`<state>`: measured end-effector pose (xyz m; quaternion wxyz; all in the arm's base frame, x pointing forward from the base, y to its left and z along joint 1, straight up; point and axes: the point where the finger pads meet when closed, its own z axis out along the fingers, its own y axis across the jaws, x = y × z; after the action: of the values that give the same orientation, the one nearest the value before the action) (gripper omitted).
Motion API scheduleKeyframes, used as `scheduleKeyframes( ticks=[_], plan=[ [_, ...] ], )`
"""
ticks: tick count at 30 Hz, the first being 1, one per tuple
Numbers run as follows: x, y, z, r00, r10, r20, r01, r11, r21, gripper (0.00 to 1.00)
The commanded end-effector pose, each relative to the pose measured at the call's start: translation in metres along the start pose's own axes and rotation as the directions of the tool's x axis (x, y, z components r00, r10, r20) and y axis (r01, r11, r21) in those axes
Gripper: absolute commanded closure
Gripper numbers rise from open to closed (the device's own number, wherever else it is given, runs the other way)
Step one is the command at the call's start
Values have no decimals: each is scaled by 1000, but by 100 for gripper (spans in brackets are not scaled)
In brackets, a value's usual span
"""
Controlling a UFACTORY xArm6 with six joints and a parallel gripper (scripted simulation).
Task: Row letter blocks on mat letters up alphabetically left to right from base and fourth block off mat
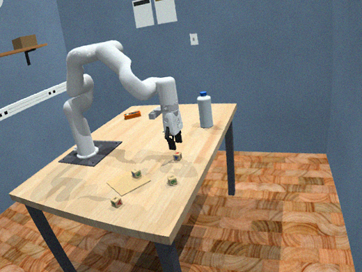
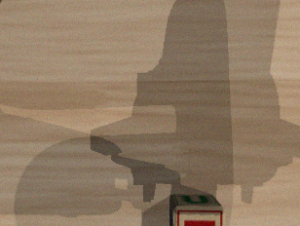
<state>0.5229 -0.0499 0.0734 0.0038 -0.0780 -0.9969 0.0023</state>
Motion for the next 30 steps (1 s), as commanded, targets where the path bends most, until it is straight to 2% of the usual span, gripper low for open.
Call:
scheduleKeyframes(
  ticks=[1, 17, 30],
  plan=[
    [-2, 0, 5, 1000, 0, 6, 0, 1000, 0, 31],
    [-2, 0, 21, 1000, 0, 6, 0, 1000, 0, 31],
    [-2, 0, 23, 1000, 0, 6, 0, 1000, 0, 31]
  ],
)
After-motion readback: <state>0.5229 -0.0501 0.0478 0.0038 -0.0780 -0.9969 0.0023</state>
